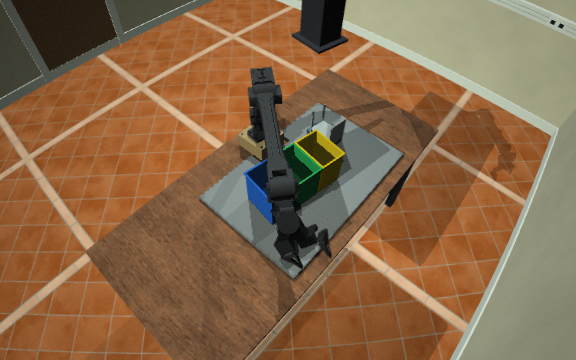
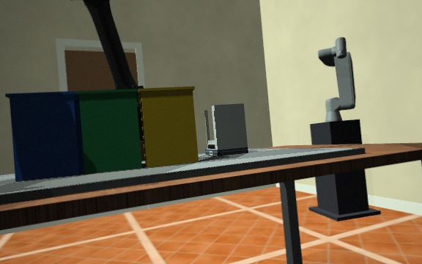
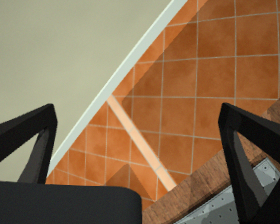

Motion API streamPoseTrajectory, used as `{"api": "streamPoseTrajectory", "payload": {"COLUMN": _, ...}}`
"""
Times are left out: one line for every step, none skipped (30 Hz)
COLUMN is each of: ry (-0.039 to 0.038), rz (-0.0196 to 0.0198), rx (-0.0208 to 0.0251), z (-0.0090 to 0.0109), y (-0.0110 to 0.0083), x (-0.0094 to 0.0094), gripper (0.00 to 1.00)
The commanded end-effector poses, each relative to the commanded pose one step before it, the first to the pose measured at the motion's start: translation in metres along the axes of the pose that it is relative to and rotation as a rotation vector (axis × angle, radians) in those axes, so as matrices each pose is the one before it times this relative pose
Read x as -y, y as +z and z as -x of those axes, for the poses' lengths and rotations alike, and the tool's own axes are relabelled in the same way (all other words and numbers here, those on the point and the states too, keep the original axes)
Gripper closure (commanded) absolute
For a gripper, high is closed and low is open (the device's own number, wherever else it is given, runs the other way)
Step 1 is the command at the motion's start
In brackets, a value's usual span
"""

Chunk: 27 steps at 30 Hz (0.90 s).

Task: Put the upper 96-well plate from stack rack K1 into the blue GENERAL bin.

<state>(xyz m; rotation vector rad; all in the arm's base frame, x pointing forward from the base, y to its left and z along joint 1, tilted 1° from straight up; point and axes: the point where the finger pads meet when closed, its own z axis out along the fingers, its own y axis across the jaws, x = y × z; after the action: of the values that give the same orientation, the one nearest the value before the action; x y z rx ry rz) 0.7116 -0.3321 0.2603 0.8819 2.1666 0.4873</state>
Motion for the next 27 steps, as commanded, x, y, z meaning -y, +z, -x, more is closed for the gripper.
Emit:
{"api": "streamPoseTrajectory", "payload": {"ry": 0.01528, "rz": 0.00358, "rx": -0.00612, "z": -0.00686, "y": 0.01972, "x": -0.00016, "gripper": 0.00}}
{"api": "streamPoseTrajectory", "payload": {"ry": -0.03698, "rz": 0.01516, "rx": -0.00250, "z": 0.01851, "y": -0.01773, "x": -0.01757, "gripper": 0.00}}
{"api": "streamPoseTrajectory", "payload": {"ry": -0.00044, "rz": -0.00254, "rx": -0.02986, "z": -0.00187, "y": -0.00080, "x": 0.00043, "gripper": 0.00}}
{"api": "streamPoseTrajectory", "payload": {"ry": -0.00688, "rz": 0.00463, "rx": -0.01147, "z": -0.00647, "y": 0.00392, "x": -0.00962, "gripper": 0.00}}
{"api": "streamPoseTrajectory", "payload": {"ry": -0.00282, "rz": -0.00367, "rx": 0.00006, "z": -0.00432, "y": 0.00239, "x": -0.00551, "gripper": 0.00}}
{"api": "streamPoseTrajectory", "payload": {"ry": 0.02008, "rz": -0.01138, "rx": -0.02683, "z": -0.02065, "y": -0.00194, "x": 0.00218, "gripper": 0.00}}
{"api": "streamPoseTrajectory", "payload": {"ry": 0.00950, "rz": 0.00604, "rx": 0.01324, "z": 0.00019, "y": -0.00862, "x": -0.01026, "gripper": 0.00}}
{"api": "streamPoseTrajectory", "payload": {"ry": -0.00536, "rz": 0.00490, "rx": 0.01014, "z": -0.00085, "y": 0.00104, "x": -0.00462, "gripper": 0.00}}
{"api": "streamPoseTrajectory", "payload": {"ry": -0.00774, "rz": 0.00725, "rx": 0.01478, "z": 0.00032, "y": 0.00100, "x": -0.00524, "gripper": 0.00}}
{"api": "streamPoseTrajectory", "payload": {"ry": 0.00025, "rz": 0.00028, "rx": -0.00006, "z": -0.00344, "y": 0.00101, "x": -0.00347, "gripper": 0.00}}
{"api": "streamPoseTrajectory", "payload": {"ry": 0.00026, "rz": 0.00028, "rx": -0.00006, "z": -0.00344, "y": 0.00101, "x": -0.00347, "gripper": 0.00}}
{"api": "streamPoseTrajectory", "payload": {"ry": 0.00026, "rz": 0.00028, "rx": -0.00007, "z": -0.00344, "y": 0.00101, "x": -0.00347, "gripper": 0.00}}
{"api": "streamPoseTrajectory", "payload": {"ry": 0.00026, "rz": 0.00028, "rx": -0.00007, "z": -0.00344, "y": 0.00101, "x": -0.00347, "gripper": 0.00}}
{"api": "streamPoseTrajectory", "payload": {"ry": 0.00026, "rz": 0.00028, "rx": -0.00007, "z": -0.00344, "y": 0.00101, "x": -0.00347, "gripper": 0.00}}
{"api": "streamPoseTrajectory", "payload": {"ry": 0.00658, "rz": -0.00643, "rx": -0.01271, "z": -0.00535, "y": 0.00955, "x": 0.00498, "gripper": 0.00}}
{"api": "streamPoseTrajectory", "payload": {"ry": -0.00709, "rz": 0.00419, "rx": -0.03393, "z": 0.00698, "y": 0.00374, "x": -0.00855, "gripper": 0.00}}
{"api": "streamPoseTrajectory", "payload": {"ry": 0.00000, "rz": 0.00000, "rx": 0.00000, "z": 0.00000, "y": 0.00000, "x": 0.00000, "gripper": 0.00}}
{"api": "streamPoseTrajectory", "payload": {"ry": 0.00000, "rz": 0.00000, "rx": 0.00000, "z": 0.00000, "y": 0.00000, "x": 0.00000, "gripper": 0.00}}
{"api": "streamPoseTrajectory", "payload": {"ry": -0.02529, "rz": -0.00389, "rx": -0.03060, "z": -0.00258, "y": -0.00019, "x": -0.00062, "gripper": 0.00}}
{"api": "streamPoseTrajectory", "payload": {"ry": -0.00137, "rz": -0.00045, "rx": -0.00565, "z": -0.00373, "y": 0.00111, "x": -0.00378, "gripper": 0.00}}
{"api": "streamPoseTrajectory", "payload": {"ry": 0.01288, "rz": -0.01696, "rx": -0.02848, "z": -0.01749, "y": 0.01116, "x": 0.00628, "gripper": 0.00}}
{"api": "streamPoseTrajectory", "payload": {"ry": 0.03492, "rz": -0.01196, "rx": -0.02508, "z": -0.01505, "y": 0.00901, "x": 0.00607, "gripper": 0.00}}
{"api": "streamPoseTrajectory", "payload": {"ry": -0.02045, "rz": 0.01966, "rx": 0.03970, "z": 0.00431, "y": -0.02851, "x": -0.02237, "gripper": 0.00}}
{"api": "streamPoseTrajectory", "payload": {"ry": -0.01152, "rz": 0.01169, "rx": 0.02280, "z": 0.00214, "y": 0.00087, "x": -0.00619, "gripper": 0.00}}
{"api": "streamPoseTrajectory", "payload": {"ry": -0.00073, "rz": 0.00125, "rx": 0.00183, "z": -0.00315, "y": 0.00092, "x": -0.00353, "gripper": 0.00}}
{"api": "streamPoseTrajectory", "payload": {"ry": 0.00025, "rz": 0.00028, "rx": -0.00009, "z": -0.00364, "y": 0.00091, "x": -0.00329, "gripper": 0.00}}
{"api": "streamPoseTrajectory", "payload": {"ry": 0.00025, "rz": 0.00028, "rx": -0.00009, "z": -0.00365, "y": 0.00091, "x": -0.00329, "gripper": 0.00}}
